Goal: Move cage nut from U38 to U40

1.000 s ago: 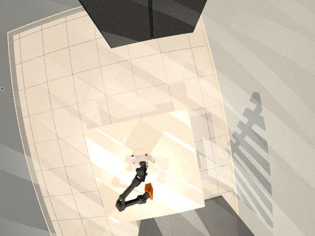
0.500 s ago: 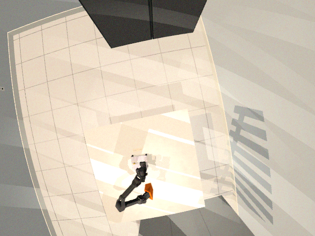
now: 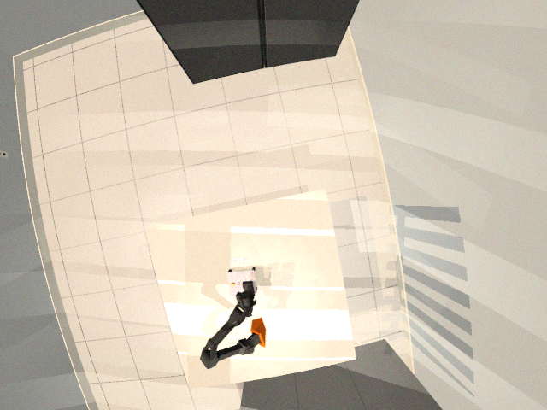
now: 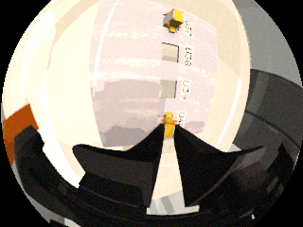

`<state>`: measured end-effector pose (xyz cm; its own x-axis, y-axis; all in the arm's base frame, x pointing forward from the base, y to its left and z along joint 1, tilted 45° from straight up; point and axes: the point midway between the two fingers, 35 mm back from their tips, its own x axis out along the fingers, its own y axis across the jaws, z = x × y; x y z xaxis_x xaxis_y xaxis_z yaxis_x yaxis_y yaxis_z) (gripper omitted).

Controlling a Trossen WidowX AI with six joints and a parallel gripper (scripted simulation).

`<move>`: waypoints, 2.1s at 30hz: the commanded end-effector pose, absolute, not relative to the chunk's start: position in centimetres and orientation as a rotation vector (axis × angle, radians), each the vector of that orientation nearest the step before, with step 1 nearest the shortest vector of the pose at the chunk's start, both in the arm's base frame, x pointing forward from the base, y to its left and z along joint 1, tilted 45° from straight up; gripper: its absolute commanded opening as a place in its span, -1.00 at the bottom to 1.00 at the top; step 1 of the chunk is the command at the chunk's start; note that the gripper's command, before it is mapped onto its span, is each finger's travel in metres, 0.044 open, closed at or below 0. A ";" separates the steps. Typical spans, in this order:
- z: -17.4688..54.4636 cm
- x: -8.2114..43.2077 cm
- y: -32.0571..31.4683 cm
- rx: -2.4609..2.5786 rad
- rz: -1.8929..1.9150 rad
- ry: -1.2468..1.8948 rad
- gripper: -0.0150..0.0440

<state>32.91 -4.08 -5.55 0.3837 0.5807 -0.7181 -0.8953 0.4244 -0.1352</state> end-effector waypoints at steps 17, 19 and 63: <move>-5.5 32.8 -4.0 -0.567 0.988 0.635 -0.40; -5.6 32.8 -3.9 -0.568 0.986 0.635 -0.40; -5.6 32.3 -3.8 -0.579 0.943 0.620 -0.40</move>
<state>32.35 -3.81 -5.62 0.4391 0.5545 -0.7069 -0.8697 0.4598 -0.1794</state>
